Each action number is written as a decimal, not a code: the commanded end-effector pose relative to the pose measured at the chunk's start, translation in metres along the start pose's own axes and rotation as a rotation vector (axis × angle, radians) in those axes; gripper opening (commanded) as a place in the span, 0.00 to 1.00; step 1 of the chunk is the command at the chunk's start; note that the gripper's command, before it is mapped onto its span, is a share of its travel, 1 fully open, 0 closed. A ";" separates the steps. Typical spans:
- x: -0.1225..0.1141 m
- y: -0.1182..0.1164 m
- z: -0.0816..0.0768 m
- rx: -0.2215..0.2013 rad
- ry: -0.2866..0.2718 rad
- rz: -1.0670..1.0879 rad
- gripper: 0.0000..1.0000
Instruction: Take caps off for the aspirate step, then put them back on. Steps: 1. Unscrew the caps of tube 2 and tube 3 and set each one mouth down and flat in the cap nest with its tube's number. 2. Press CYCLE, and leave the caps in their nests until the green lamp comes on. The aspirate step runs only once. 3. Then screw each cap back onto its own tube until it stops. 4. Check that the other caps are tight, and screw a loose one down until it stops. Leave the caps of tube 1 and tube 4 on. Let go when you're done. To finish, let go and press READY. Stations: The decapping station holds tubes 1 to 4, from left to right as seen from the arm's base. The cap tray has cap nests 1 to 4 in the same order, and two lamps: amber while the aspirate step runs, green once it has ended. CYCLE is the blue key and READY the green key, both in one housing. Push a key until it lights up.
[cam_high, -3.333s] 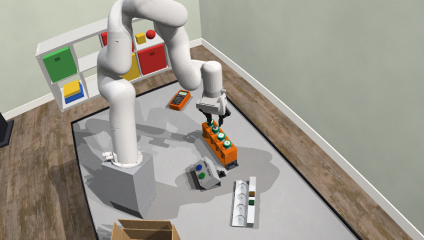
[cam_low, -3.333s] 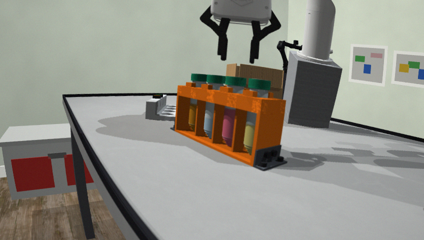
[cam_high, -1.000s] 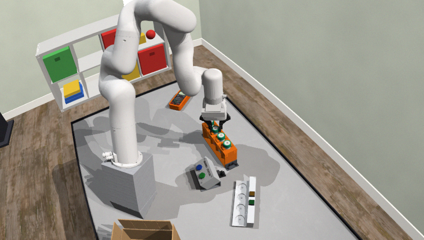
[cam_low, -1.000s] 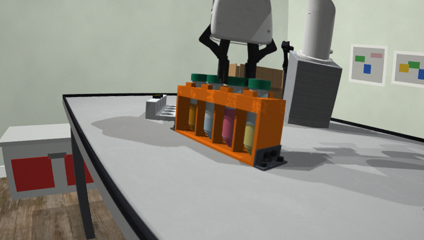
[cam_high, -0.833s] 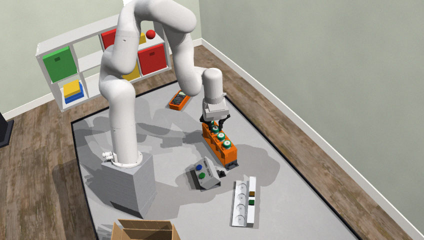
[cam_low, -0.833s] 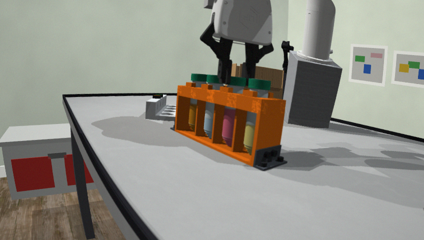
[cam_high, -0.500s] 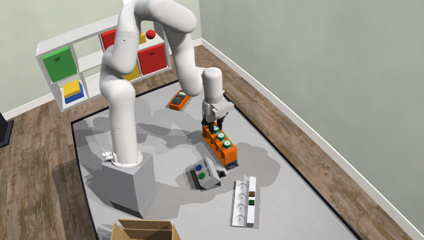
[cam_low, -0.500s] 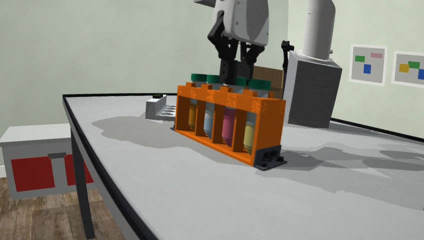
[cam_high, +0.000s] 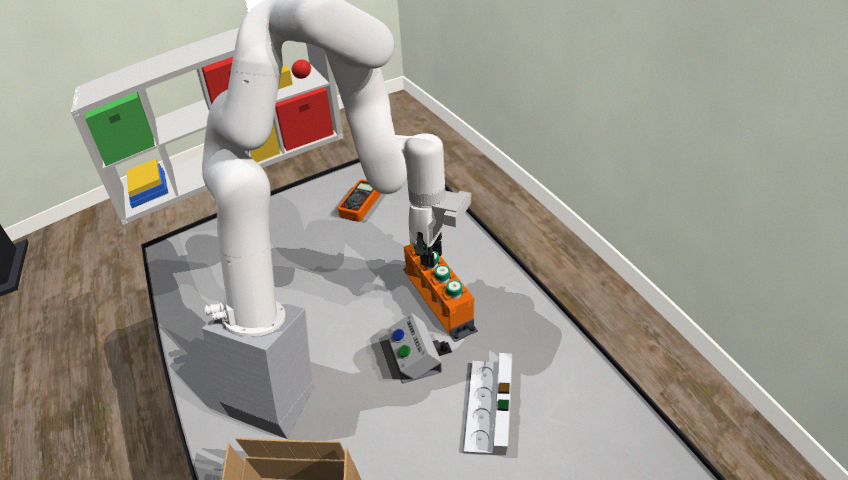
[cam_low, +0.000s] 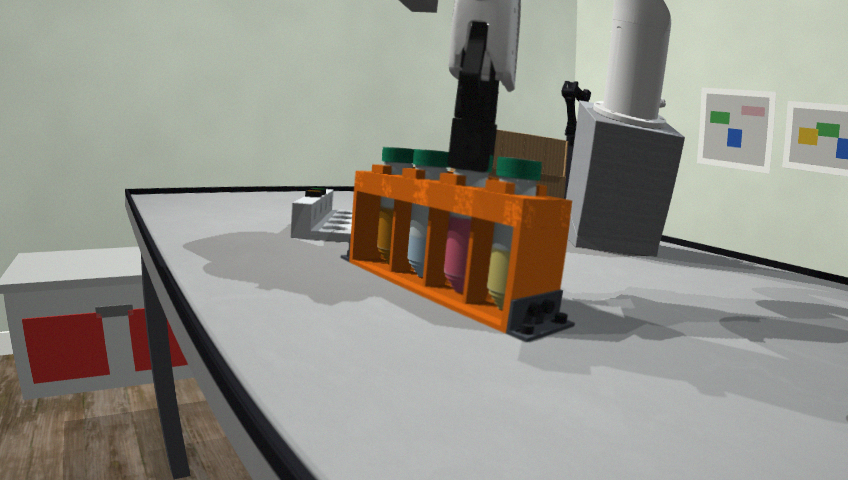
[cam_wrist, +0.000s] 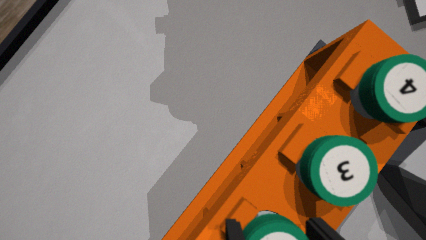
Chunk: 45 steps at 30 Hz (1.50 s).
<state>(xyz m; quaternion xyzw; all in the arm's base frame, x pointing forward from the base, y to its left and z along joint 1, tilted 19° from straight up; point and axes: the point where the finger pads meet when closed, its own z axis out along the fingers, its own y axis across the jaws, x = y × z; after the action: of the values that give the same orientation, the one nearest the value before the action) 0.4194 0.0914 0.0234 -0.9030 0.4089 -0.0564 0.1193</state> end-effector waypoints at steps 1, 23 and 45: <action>0.001 0.000 -0.001 0.062 -0.027 -0.092 0.00; 0.001 0.000 -0.001 0.057 -0.037 0.243 0.46; 0.001 0.000 -0.001 0.036 -0.062 1.169 0.46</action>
<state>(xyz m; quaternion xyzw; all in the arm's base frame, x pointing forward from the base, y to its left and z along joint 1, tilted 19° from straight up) 0.4190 0.0909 0.0226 -0.6084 0.7703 0.0213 0.1897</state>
